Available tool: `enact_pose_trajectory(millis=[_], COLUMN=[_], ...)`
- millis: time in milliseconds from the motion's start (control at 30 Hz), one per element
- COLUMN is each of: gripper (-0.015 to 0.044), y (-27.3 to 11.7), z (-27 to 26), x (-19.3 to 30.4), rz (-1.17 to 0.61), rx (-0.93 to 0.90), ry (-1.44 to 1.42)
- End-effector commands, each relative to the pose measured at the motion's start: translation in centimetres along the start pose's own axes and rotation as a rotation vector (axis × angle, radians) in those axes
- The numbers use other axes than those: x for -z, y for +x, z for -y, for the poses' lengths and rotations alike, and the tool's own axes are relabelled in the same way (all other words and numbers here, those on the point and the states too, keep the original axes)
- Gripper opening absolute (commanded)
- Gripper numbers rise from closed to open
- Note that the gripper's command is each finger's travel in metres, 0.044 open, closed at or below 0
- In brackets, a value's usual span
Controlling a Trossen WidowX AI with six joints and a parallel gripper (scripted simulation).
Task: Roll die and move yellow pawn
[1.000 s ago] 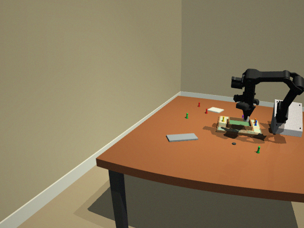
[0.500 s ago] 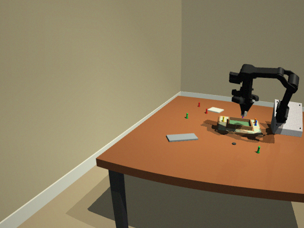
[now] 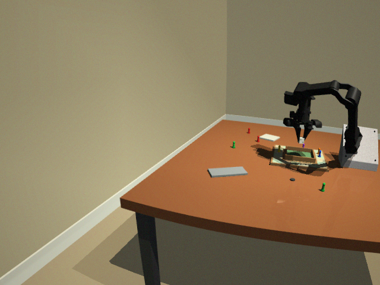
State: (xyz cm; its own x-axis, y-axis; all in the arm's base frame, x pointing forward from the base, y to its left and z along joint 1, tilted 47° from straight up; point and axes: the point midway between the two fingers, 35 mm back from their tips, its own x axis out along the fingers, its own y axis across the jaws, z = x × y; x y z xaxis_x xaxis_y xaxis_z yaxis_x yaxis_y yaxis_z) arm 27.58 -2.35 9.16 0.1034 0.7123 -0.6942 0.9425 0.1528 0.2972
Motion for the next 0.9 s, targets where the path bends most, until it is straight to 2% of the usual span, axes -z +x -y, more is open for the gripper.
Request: enact_pose_trajectory(millis=[0, 200, 433, 867], gripper=[0.0000, 0.0000, 0.0000, 0.0000], y=[0.6, 1.5, 1.8, 3.0], z=[1.0, 2.6, 2.9, 4.0], x=[-2.3, -5.2, -5.4, -5.3], rz=[0.000, -0.005, 0.011, 0.394], rx=[0.003, 0.002, 0.017, 0.198], ry=[0.142, 0.336, 0.357, 0.351])
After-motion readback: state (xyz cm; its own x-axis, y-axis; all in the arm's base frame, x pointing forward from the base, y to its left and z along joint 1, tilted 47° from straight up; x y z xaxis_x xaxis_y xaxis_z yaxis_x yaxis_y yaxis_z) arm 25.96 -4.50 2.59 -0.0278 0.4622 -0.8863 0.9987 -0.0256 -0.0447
